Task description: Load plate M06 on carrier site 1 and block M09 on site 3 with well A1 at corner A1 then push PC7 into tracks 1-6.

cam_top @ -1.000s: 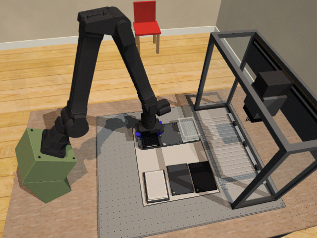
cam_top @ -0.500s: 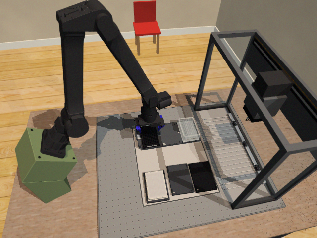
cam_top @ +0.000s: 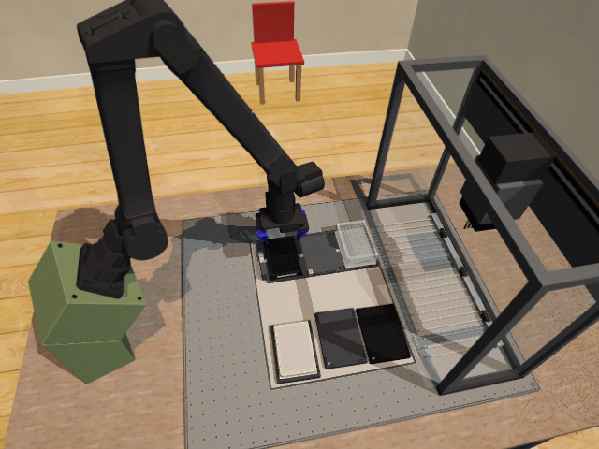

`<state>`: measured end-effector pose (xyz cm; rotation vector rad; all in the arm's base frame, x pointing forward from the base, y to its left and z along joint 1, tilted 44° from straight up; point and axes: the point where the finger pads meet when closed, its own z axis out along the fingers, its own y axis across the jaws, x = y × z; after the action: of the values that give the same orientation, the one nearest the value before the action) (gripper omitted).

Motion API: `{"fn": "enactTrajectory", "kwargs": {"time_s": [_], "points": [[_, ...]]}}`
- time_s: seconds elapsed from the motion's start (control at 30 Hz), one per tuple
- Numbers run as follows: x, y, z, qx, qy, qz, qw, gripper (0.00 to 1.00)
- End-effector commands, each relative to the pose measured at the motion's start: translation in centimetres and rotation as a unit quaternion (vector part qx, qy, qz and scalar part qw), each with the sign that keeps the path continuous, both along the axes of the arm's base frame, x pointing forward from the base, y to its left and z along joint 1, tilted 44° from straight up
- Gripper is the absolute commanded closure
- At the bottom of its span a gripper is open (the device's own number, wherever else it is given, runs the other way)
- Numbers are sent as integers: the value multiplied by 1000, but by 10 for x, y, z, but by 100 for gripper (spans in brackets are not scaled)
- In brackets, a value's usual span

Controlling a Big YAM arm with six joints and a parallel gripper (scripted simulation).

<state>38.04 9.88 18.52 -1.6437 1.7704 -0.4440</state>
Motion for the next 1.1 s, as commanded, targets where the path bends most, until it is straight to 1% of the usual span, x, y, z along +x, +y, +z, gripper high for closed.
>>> {"fn": "enactTrajectory", "kwargs": {"time_s": [0.0,0.17,0.37,0.43,0.47,0.53,0.6,0.73,0.93,1.0,1.07], "points": [[-21,5,-2,35,6,-26,999,20],[-51,7,-16,90,24,-86,992,20],[-87,10,-33,156,44,-156,974,20],[-87,10,-33,156,44,-156,974,20],[-89,10,-34,168,46,-168,970,20],[-77,7,-24,194,45,-200,959,20],[-80,9,-29,213,56,-219,950,20],[-80,10,-30,255,69,-263,928,20],[-80,10,-29,316,87,-328,886,20],[-80,10,-29,316,87,-328,886,20],[-80,10,-29,336,93,-349,870,20]]}}
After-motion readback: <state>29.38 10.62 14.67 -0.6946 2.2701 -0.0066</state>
